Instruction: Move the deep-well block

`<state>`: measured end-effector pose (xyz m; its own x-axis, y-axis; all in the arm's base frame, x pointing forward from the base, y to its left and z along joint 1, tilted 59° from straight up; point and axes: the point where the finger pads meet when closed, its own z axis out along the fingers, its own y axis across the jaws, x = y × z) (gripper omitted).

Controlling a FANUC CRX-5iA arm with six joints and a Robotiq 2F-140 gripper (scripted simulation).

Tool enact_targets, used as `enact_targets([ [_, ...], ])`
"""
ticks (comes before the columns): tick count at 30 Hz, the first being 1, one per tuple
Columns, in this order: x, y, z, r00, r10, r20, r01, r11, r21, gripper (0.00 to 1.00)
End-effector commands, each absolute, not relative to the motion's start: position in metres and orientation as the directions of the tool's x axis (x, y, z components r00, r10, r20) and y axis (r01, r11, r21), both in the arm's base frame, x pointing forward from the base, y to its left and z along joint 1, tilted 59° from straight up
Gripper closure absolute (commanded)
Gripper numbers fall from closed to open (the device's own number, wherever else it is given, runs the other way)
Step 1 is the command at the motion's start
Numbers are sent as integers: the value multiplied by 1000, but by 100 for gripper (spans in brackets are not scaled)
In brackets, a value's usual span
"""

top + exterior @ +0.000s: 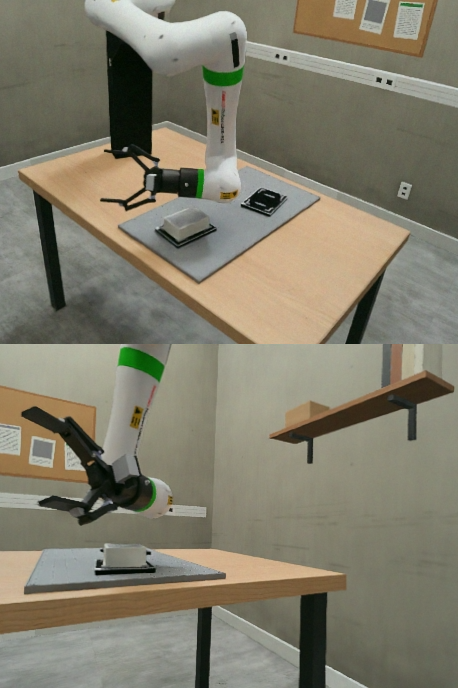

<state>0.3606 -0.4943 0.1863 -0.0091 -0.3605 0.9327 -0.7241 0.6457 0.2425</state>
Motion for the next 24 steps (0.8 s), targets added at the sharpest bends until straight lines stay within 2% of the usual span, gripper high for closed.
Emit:
enact_targets([
  [1, 344, -493, 171, -42, -450, 892, -717, 635, 287, 0],
  [16, 319, -480, 134, -129, -639, 758, -733, 577, 361, 0],
  [24, 311, -462, 105, -201, -771, 604, -778, 500, 380, 0],
])
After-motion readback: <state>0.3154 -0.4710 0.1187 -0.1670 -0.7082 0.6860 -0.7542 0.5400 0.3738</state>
